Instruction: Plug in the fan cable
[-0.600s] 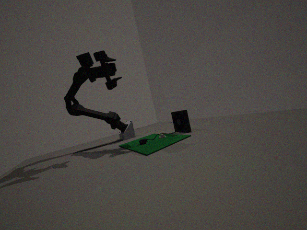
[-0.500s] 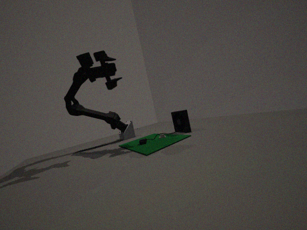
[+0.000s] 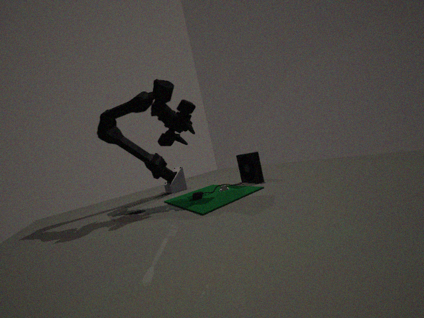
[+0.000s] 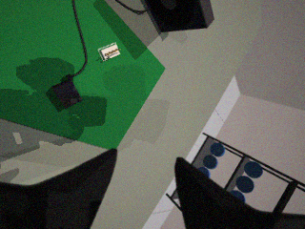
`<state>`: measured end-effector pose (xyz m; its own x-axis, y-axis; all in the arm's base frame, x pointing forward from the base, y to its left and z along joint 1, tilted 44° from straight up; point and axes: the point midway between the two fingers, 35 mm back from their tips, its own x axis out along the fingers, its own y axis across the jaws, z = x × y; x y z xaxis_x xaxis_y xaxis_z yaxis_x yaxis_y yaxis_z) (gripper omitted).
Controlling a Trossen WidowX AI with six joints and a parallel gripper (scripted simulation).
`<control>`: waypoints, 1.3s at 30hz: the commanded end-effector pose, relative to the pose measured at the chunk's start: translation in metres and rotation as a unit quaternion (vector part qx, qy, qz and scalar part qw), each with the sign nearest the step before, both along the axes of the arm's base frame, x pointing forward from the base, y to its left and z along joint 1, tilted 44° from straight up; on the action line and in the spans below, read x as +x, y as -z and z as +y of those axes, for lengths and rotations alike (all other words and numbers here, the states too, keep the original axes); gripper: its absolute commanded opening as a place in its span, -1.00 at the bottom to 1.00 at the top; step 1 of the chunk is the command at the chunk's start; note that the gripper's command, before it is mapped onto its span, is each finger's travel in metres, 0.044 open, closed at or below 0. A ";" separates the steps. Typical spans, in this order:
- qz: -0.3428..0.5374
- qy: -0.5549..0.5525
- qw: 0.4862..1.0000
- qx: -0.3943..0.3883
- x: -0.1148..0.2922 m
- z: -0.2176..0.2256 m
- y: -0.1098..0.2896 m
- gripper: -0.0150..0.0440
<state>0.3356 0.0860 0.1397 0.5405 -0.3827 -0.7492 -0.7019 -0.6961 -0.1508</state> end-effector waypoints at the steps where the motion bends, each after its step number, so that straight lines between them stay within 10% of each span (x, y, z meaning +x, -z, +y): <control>1: 0.100 0.000 0.988 -0.117 -0.003 -0.035 0.044 0.22; 7: 0.260 -0.024 0.927 -0.271 -0.016 -0.083 0.093 0.22; 39: 0.264 -0.025 0.924 -0.276 -0.018 -0.124 0.135 0.22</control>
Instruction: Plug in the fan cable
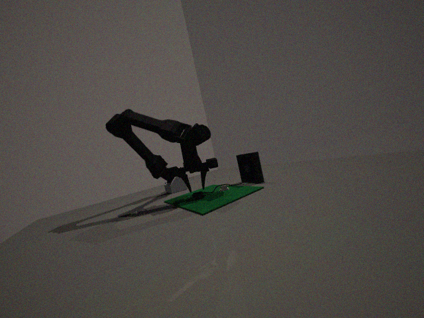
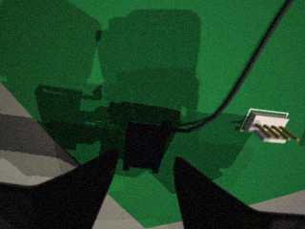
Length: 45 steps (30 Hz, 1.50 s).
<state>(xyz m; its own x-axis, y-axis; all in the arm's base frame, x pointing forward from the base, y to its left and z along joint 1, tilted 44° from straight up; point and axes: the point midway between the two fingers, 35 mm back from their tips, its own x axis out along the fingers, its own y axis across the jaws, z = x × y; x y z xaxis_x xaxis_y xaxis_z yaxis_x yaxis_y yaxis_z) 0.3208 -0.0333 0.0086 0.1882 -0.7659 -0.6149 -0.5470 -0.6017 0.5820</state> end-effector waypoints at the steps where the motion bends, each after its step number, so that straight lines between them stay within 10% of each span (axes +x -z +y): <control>1: 0.005 0.000 1.000 -0.003 -0.003 -0.006 0.005 0.22; 15: 0.005 0.000 1.000 -0.004 -0.004 -0.016 0.015 0.22; 20: 0.001 0.001 1.000 -0.002 -0.002 -0.014 0.013 -0.22; 30: 0.001 0.001 1.000 -0.001 -0.002 -0.014 0.013 -0.49; 45: 0.004 0.000 1.000 0.000 0.000 0.017 -0.017 -0.49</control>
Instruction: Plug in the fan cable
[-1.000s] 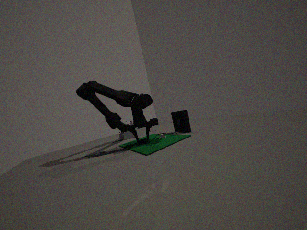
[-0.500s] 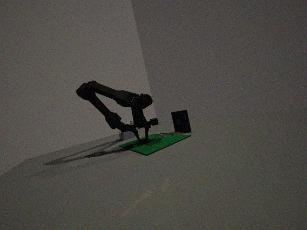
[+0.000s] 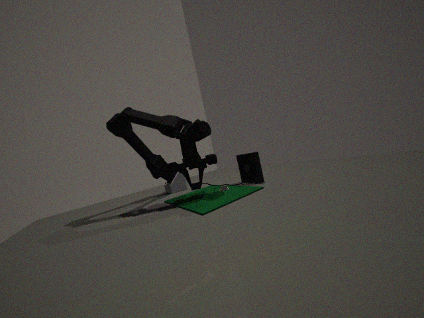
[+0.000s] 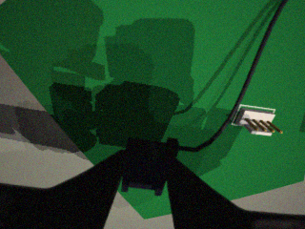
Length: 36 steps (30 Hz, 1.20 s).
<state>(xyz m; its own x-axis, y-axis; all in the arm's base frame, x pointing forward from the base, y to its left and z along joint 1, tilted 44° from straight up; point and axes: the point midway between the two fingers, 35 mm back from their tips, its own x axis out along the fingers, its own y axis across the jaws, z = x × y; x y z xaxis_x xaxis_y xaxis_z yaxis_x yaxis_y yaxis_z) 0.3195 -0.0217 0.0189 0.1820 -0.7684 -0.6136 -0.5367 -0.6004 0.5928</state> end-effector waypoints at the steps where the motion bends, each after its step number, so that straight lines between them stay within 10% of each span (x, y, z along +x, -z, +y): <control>1: -0.003 0.002 1.000 0.002 0.001 0.008 -0.008 -0.49; 36: -0.261 0.285 0.918 0.083 -0.004 0.025 -0.024 -0.49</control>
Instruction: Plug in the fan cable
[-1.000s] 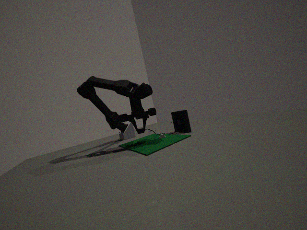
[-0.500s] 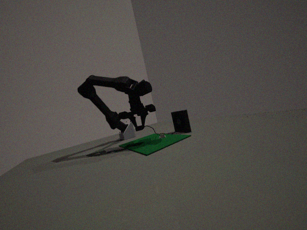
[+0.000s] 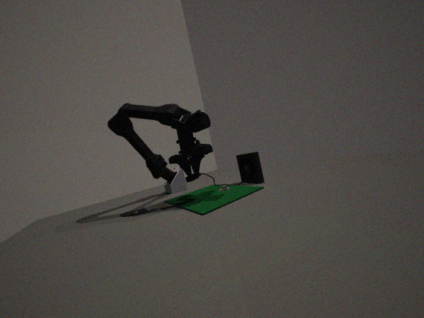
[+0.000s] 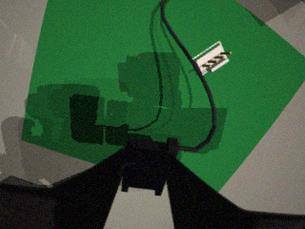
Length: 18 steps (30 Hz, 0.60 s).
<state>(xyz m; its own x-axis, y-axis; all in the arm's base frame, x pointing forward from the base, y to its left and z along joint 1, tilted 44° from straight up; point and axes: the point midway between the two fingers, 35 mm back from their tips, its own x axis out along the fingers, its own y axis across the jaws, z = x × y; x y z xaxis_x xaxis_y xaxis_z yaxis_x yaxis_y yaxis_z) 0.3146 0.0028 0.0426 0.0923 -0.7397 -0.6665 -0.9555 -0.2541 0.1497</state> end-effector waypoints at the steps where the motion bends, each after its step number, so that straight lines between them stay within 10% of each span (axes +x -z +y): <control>1: -0.039 0.046 0.998 0.012 0.001 0.001 0.000 -0.49; 18: -0.218 0.269 0.937 0.044 -0.003 0.003 0.000 -0.49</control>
<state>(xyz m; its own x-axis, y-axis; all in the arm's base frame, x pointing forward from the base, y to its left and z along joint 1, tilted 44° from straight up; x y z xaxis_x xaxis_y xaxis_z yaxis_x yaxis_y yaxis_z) 0.3112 0.0048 0.0421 0.0109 -0.7080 -0.7062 -0.9463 0.2209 -0.2361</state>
